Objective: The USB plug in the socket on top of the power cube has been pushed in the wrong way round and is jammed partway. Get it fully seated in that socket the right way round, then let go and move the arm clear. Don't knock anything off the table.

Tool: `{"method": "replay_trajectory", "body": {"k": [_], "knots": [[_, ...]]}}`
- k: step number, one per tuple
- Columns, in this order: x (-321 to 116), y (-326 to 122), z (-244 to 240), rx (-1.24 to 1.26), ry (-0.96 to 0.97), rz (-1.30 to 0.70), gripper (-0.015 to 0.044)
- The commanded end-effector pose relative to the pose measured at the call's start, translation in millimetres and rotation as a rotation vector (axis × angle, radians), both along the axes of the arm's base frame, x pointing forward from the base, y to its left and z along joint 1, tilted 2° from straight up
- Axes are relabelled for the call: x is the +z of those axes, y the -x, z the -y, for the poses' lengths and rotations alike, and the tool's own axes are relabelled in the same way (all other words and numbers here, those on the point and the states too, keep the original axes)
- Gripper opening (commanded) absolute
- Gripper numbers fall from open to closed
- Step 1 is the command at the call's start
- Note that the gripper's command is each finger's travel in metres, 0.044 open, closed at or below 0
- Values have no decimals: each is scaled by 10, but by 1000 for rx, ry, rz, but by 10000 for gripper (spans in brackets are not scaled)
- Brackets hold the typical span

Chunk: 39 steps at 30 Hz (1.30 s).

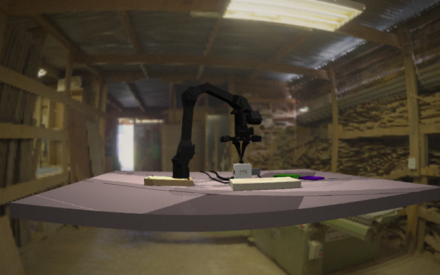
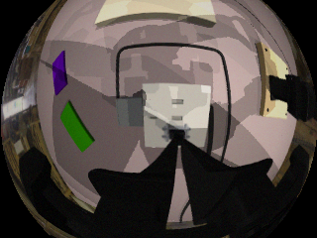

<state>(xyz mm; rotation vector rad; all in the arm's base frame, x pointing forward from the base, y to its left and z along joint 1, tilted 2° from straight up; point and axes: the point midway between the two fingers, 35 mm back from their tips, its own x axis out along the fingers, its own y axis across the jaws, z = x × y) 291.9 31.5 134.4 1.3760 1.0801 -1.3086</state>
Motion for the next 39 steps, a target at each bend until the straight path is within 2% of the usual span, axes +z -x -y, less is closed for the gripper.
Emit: {"method": "replay_trajectory", "body": {"k": [1, 16, 20, 39], "knots": [[-22, -4, 0, -3, 1, -1, 0], [-22, -4, 0, -3, 1, -1, 0], [-1, -1, 0, 0, 0, 1, 95], [5, -2, 0, 0, 0, 0, 95]]}}
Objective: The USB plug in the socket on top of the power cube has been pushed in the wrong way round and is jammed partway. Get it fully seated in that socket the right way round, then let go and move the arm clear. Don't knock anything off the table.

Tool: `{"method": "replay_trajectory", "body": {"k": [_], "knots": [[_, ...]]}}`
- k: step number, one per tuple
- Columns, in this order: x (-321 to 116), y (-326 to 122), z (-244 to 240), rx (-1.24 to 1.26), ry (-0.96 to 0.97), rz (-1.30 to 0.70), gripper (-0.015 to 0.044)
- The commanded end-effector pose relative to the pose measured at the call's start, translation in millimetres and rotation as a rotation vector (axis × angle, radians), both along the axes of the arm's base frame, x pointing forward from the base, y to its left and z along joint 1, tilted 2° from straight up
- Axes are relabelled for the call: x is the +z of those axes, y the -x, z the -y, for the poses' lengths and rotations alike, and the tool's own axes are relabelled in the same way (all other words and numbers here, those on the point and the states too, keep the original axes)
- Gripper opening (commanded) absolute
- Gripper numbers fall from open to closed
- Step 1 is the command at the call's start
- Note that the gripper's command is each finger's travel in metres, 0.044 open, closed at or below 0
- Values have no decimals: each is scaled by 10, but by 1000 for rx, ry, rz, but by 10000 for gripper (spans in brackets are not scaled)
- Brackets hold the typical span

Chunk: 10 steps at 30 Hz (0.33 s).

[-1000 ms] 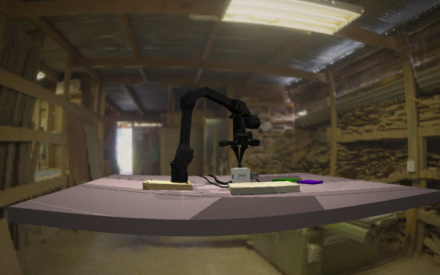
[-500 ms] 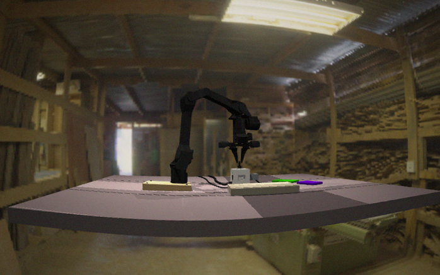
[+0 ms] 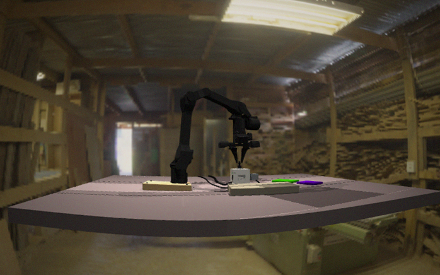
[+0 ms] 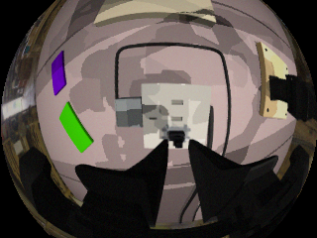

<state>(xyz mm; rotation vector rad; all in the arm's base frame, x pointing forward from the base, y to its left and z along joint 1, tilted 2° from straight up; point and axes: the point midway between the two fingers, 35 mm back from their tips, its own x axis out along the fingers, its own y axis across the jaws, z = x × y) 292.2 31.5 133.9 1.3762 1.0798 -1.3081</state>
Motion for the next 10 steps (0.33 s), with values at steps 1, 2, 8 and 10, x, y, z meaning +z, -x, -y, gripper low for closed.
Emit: {"method": "replay_trajectory", "body": {"k": [1, 2, 8, 10], "knots": [[20, 1, 1, 0, 0, 0, 95], [30, 2, 1, 0, 0, 0, 95], [90, 5, 3, 0, 0, 0, 95], [110, 6, 4, 0, 0, 0, 95]]}}
